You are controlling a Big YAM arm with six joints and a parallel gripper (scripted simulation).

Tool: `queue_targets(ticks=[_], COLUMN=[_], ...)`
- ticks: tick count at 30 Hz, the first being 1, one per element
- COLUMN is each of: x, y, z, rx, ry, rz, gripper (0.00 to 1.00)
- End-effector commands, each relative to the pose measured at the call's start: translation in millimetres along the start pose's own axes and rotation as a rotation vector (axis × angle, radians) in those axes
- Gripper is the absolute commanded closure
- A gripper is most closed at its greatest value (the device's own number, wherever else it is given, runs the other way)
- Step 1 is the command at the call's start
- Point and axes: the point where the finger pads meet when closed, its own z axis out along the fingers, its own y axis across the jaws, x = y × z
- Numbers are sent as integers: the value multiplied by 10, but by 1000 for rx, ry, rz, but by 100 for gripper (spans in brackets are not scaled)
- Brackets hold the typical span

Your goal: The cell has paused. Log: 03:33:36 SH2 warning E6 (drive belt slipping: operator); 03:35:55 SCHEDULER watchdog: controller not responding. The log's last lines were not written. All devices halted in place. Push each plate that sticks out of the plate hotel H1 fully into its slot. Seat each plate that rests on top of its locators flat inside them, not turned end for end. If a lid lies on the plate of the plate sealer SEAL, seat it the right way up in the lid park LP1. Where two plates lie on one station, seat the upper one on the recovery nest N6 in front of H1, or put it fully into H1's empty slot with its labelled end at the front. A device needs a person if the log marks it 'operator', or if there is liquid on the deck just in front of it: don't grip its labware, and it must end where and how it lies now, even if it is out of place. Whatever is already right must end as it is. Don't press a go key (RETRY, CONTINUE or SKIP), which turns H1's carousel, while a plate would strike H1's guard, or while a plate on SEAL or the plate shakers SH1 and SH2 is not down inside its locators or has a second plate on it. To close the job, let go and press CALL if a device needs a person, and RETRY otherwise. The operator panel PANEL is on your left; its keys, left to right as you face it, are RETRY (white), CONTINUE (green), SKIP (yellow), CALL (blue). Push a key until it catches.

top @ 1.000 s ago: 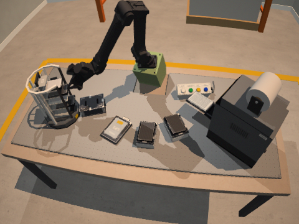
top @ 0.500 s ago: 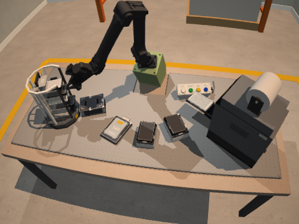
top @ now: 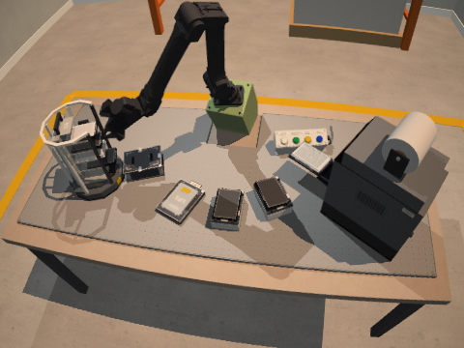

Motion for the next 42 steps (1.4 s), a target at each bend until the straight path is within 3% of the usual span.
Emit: queue_targets(ticks=[1, 42], x=[-59, -156], y=[-24, -7], z=[109, 237], rx=[8, 5], ry=[5, -2], rz=[-6, -6], gripper=[100, 100])
